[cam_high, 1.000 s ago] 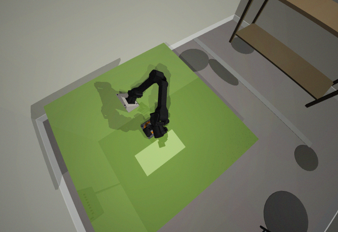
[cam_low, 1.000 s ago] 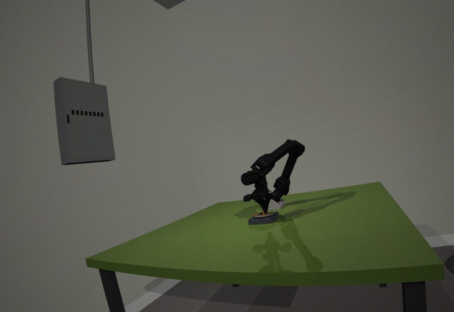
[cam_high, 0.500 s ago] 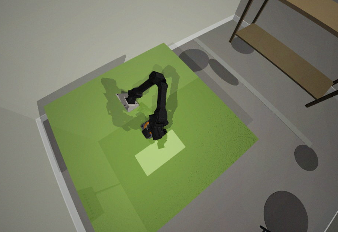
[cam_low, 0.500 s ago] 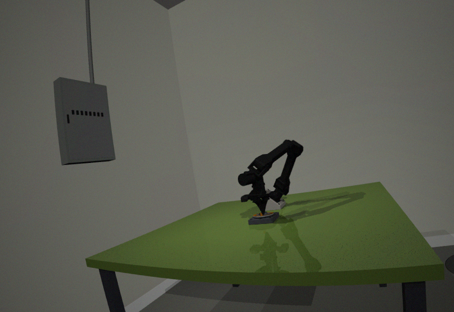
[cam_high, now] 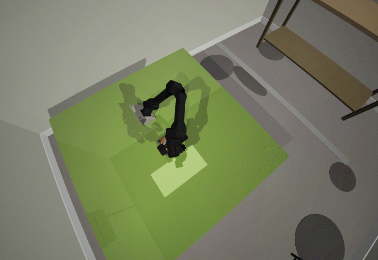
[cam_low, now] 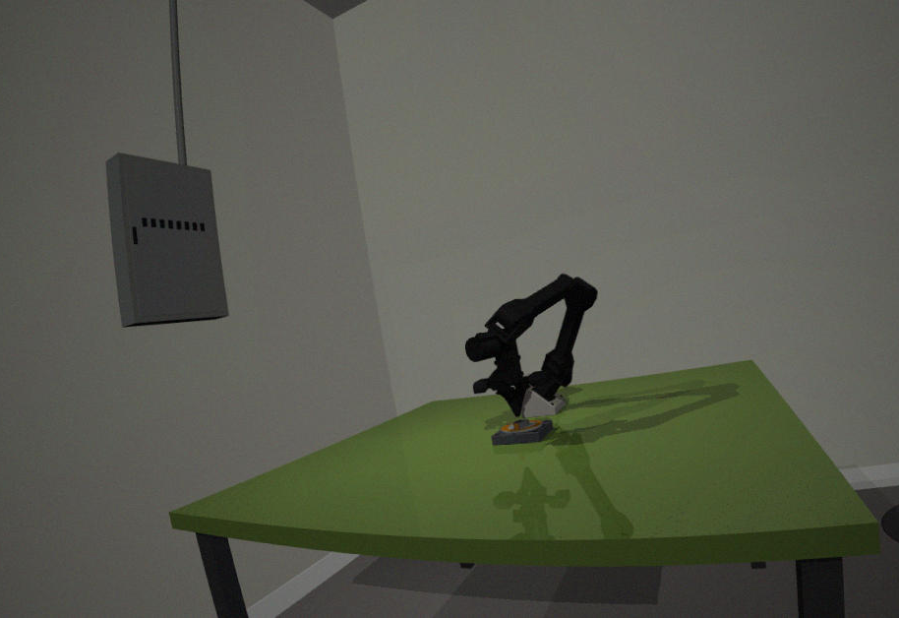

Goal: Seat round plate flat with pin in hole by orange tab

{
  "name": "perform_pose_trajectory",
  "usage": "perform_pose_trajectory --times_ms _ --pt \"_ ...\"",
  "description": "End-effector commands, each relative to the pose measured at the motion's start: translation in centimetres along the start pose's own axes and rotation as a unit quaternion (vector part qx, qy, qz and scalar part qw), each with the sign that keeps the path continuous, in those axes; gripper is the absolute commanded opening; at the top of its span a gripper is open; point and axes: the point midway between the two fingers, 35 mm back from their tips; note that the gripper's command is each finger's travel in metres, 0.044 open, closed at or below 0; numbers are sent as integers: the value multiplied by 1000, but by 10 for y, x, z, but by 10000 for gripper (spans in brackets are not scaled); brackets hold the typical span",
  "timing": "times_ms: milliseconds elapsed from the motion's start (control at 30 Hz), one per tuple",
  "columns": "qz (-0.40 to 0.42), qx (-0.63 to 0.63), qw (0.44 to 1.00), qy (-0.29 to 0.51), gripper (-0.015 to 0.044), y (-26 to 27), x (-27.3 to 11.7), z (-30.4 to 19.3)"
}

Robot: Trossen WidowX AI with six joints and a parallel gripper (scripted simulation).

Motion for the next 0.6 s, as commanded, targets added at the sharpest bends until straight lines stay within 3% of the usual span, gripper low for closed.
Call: perform_pose_trajectory --times_ms 0,567 --pt "-3 -2 1000 -4 0 0 -21 0" --pt "-1 1 1000 -4 0 -1 -17 0"
Point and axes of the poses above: the point midway between the two fingers, 35 mm back from their tips, its own x axis out along the fingers, its own y axis across the jaws, z = x × y, and after that the axes turned 2 degrees about x, right-handed
